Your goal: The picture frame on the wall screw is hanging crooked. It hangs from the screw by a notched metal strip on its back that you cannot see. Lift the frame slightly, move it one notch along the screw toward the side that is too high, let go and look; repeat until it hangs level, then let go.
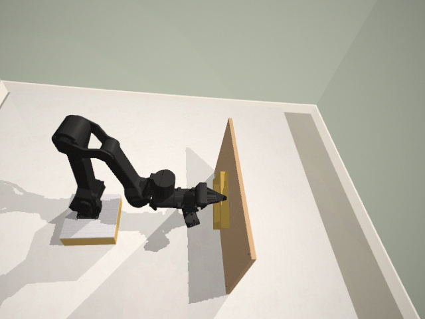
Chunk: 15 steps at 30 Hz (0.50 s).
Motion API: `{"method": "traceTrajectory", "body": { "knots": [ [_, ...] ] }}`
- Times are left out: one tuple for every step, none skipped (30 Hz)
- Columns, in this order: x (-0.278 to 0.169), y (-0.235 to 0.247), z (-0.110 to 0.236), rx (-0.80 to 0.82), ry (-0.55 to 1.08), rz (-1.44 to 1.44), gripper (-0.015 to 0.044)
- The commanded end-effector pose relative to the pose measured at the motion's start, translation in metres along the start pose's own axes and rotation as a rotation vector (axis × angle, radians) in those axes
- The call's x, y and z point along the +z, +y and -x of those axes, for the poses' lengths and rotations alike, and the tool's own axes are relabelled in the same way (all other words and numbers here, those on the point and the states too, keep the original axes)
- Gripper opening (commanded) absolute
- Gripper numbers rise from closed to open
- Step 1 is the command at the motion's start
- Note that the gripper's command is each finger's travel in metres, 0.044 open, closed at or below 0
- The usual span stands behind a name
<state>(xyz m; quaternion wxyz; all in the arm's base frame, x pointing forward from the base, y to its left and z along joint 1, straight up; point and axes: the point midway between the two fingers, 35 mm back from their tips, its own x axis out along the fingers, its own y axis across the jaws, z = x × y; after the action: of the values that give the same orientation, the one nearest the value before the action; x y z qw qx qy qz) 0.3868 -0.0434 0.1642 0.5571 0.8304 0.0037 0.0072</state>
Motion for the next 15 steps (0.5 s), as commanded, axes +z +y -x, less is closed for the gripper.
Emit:
{"method": "traceTrajectory", "body": {
  "knots": [
    [-0.0013, 0.0041, -0.0001, 0.014, 0.001, 0.001, 0.0],
    [-0.0014, 0.0043, -0.0001, 0.014, 0.001, 0.001, 0.0],
    [-0.0015, 0.0044, -0.0001, 0.014, 0.001, 0.001, 0.0],
    [-0.0017, 0.0045, -0.0001, 0.014, 0.001, 0.001, 0.0],
    [-0.0018, 0.0046, -0.0001, 0.014, 0.001, 0.001, 0.0],
    [-0.0019, 0.0047, -0.0001, 0.014, 0.001, 0.001, 0.0],
    [-0.002, 0.0049, -0.0001, 0.014, 0.001, 0.001, 0.0],
    [-0.0021, 0.005, -0.0001, 0.014, 0.001, 0.001, 0.0],
    [-0.0022, 0.0051, -0.0001, 0.014, 0.001, 0.001, 0.0],
    [-0.0023, 0.0052, -0.0001, 0.014, 0.001, 0.001, 0.0],
    [-0.0024, 0.0054, -0.0001, 0.014, 0.001, 0.001, 0.0],
    [-0.0025, 0.0055, -0.0001, 0.014, 0.001, 0.001, 0.0],
    [-0.0026, 0.0056, -0.0001, 0.014, 0.001, 0.001, 0.0],
    [-0.0028, 0.0056, -0.0001, 0.014, 0.001, 0.001, 0.0],
    [-0.0031, 0.0056, -0.0001, 0.014, 0.001, 0.001, 0.0]
  ]
}}
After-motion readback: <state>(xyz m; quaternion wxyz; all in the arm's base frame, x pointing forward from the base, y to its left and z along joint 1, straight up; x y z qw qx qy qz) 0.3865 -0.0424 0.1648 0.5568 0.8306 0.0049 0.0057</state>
